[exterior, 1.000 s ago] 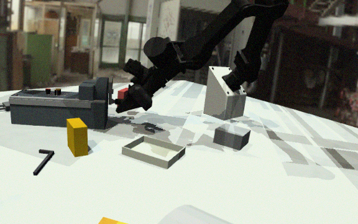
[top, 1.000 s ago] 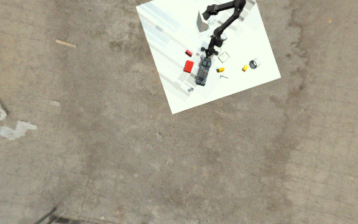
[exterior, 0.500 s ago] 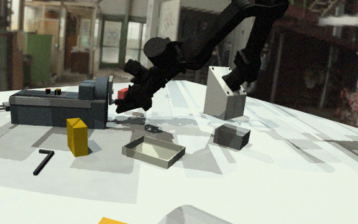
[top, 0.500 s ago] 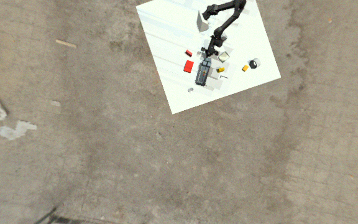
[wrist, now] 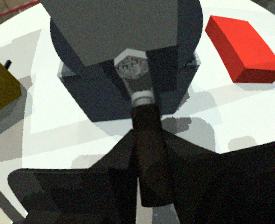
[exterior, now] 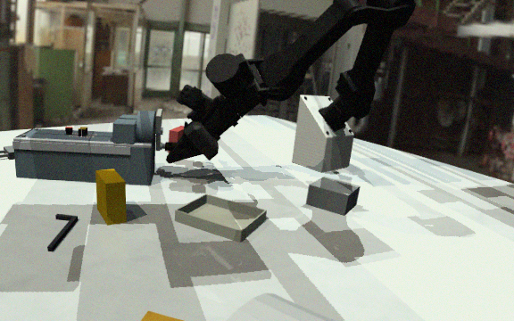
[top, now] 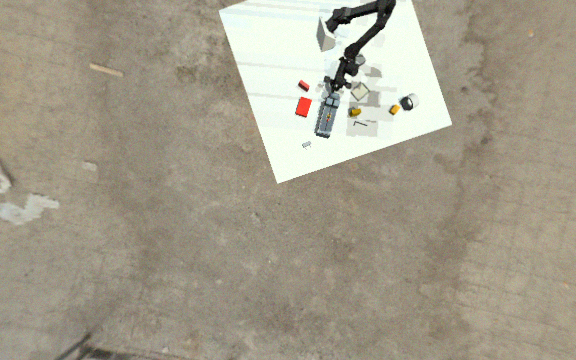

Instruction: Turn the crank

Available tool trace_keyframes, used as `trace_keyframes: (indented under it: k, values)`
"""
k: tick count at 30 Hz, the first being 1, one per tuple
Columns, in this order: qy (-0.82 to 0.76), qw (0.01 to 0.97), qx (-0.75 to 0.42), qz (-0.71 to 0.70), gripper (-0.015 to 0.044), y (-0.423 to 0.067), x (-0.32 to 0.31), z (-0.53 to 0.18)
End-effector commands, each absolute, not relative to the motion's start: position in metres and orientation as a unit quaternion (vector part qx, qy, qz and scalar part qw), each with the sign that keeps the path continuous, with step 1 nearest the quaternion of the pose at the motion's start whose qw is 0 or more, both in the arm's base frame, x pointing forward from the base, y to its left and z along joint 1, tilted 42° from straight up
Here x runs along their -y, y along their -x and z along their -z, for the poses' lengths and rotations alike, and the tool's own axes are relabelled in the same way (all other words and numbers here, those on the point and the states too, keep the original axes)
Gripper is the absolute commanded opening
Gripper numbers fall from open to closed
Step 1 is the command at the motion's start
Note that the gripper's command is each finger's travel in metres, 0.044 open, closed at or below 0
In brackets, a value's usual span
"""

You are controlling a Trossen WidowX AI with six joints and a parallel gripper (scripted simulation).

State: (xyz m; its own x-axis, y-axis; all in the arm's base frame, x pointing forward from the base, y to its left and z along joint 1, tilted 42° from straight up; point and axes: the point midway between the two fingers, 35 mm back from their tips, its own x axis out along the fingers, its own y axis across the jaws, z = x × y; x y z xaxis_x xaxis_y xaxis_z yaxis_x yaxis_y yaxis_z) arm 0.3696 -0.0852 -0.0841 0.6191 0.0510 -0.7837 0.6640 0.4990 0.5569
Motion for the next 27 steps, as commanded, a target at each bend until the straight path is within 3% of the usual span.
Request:
trace_keyframes:
  k: [1, 27]
  values:
    - [-0.461, 0.777, -0.387, 0.186, 0.0, -0.3759, 0.0795, 0.0803]
    - [-0.461, 0.777, -0.387, 0.186, 0.0, -0.3772, 0.0784, 0.0787]
